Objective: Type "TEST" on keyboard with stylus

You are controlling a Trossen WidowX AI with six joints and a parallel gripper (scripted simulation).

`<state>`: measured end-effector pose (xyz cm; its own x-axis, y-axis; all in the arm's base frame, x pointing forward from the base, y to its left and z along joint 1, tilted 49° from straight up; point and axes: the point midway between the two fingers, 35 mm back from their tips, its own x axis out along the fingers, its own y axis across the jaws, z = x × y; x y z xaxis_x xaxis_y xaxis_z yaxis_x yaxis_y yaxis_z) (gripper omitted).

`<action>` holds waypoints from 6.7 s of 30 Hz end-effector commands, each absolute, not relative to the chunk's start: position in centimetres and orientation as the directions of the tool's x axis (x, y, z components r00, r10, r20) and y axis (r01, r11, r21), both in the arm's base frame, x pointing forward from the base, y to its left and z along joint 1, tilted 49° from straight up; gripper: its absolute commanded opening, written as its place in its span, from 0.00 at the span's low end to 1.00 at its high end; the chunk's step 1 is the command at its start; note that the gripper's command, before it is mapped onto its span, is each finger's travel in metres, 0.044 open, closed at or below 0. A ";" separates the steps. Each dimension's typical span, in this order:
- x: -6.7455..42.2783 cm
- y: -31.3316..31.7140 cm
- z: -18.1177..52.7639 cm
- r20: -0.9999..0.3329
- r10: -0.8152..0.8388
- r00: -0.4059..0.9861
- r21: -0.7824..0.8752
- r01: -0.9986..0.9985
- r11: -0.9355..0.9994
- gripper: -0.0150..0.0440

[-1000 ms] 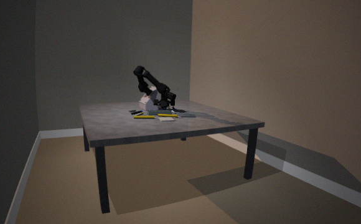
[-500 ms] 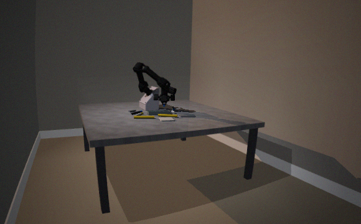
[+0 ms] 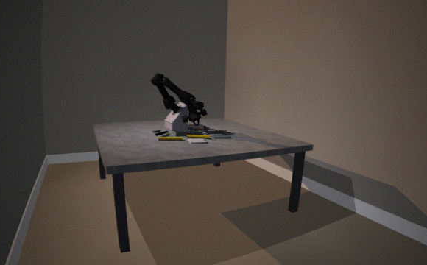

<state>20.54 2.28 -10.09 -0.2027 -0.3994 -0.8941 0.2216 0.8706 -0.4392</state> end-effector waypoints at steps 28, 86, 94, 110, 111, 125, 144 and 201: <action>27.1 1.8 -4.1 -0.854 -0.111 0.508 -0.351 -0.408 0.843 0.25; 28.4 -2.0 -0.8 -0.602 -0.069 0.796 -0.682 -0.467 0.562 0.39; 28.4 -2.0 -0.8 -0.602 -0.069 0.796 -0.682 -0.467 0.562 0.39; 28.4 -2.5 -1.1 -0.602 -0.069 0.796 -0.682 -0.467 0.562 0.39; 28.4 -2.6 -1.2 -0.602 -0.069 0.796 -0.682 -0.467 0.562 0.39; 28.4 -3.2 -1.7 -0.602 -0.070 0.795 -0.682 -0.467 0.562 0.39; 28.4 -3.5 -2.1 -0.602 -0.070 0.795 -0.682 -0.468 0.562 0.39; 25.7 -1.1 3.1 -0.855 0.124 0.503 -0.447 -0.838 0.314 0.25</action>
<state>25.80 -1.20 2.04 0.5145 0.1007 -0.8515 -0.8228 0.3376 -0.4572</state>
